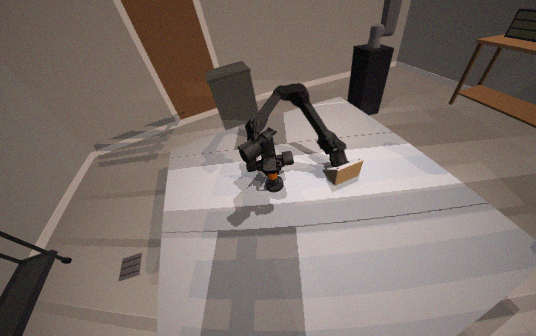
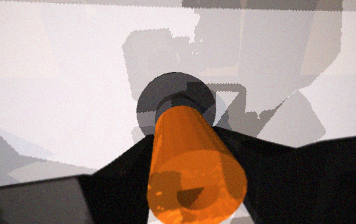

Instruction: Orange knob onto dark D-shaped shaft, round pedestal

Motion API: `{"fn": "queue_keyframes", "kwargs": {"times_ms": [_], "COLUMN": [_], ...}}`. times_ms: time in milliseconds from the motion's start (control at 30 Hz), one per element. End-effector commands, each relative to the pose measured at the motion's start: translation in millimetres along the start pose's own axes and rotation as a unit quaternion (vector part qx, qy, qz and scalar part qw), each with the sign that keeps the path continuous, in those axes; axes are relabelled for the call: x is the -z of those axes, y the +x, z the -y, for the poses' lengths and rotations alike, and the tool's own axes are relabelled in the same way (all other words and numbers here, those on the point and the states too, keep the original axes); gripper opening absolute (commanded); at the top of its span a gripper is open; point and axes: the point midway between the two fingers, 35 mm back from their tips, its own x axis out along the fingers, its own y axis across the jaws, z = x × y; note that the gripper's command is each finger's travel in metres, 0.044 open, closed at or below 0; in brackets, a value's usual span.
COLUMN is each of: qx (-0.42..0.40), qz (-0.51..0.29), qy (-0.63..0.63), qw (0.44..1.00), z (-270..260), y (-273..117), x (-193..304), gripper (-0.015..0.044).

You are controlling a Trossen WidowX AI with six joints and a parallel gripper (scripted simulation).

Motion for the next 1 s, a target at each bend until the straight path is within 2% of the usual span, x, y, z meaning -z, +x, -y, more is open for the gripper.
{"fn": "queue_keyframes", "kwargs": {"times_ms": [0, 267, 967], "qx": [0.001, 0.001, 0.001], "qz": [0.000, 0.000, 0.000], "qy": [0.000, -0.103, -0.104], "qw": [1.000, 0.995, 0.995], "z": [1.2, 2.0, 0.3], "y": [-3.4, -1.9, 1.2], "x": [0.2, -0.6, 0.3], "gripper": [0.0000, 0.0000, 0.0000]}}
